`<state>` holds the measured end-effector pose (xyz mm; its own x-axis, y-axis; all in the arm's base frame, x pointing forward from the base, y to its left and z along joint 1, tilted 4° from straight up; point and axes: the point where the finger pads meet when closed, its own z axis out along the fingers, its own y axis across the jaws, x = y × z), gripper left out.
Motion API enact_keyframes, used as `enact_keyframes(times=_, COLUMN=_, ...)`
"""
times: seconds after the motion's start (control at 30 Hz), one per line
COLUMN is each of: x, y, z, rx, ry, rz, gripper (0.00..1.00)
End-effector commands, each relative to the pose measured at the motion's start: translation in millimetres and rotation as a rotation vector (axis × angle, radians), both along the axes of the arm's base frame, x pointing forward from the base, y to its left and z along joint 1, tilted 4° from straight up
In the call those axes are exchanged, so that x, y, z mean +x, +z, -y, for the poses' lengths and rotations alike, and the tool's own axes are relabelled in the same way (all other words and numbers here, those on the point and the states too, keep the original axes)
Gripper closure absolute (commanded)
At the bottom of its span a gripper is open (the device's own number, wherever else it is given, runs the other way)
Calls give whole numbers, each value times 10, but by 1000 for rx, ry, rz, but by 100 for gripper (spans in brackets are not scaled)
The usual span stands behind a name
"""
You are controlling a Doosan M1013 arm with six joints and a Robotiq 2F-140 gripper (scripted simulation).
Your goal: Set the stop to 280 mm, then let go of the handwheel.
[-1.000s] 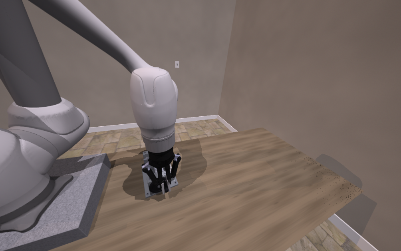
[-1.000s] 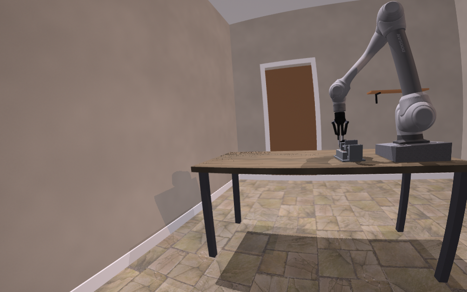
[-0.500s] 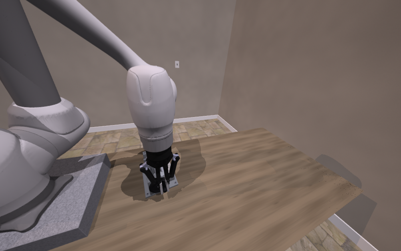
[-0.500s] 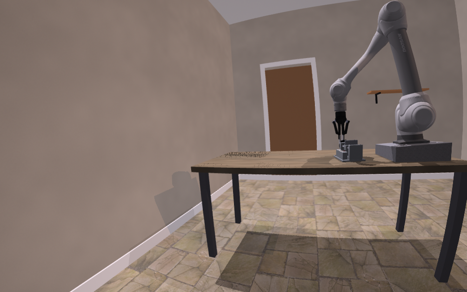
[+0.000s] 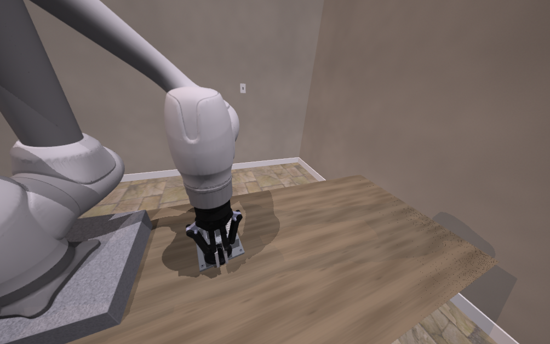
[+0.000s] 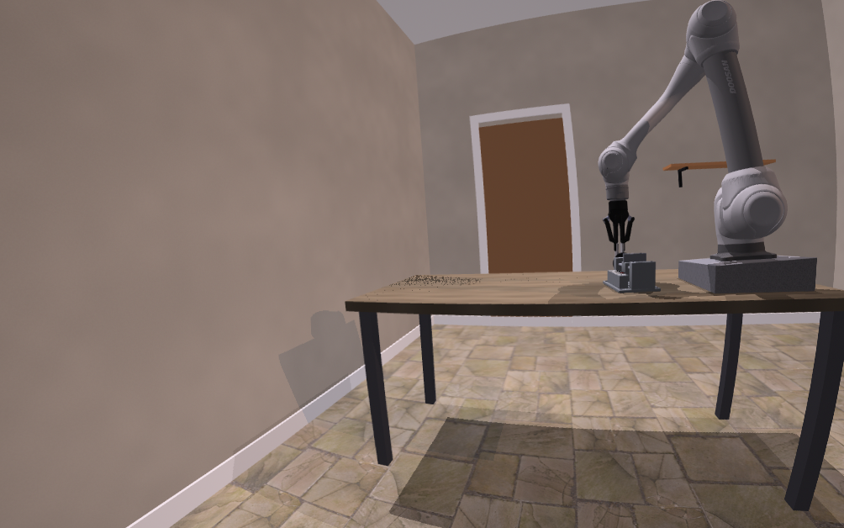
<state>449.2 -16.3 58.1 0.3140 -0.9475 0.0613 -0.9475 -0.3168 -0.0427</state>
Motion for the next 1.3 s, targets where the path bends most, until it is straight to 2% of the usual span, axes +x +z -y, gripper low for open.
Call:
enact_keyframes(times=0.0, x=-48, y=-3, z=16, rx=-1, ry=1, rz=-2, gripper=96)
enact_keyframes(times=0.4, x=-192, y=-73, z=68, rx=-1, ry=1, rz=-2, gripper=96)
enact_keyframes(times=0.67, x=-267, y=-202, z=101, rx=-1, ry=1, rz=-2, gripper=96)
enact_keyframes(times=1.27, x=-239, y=-417, z=106, rx=-1, ry=1, rz=-2, gripper=96)
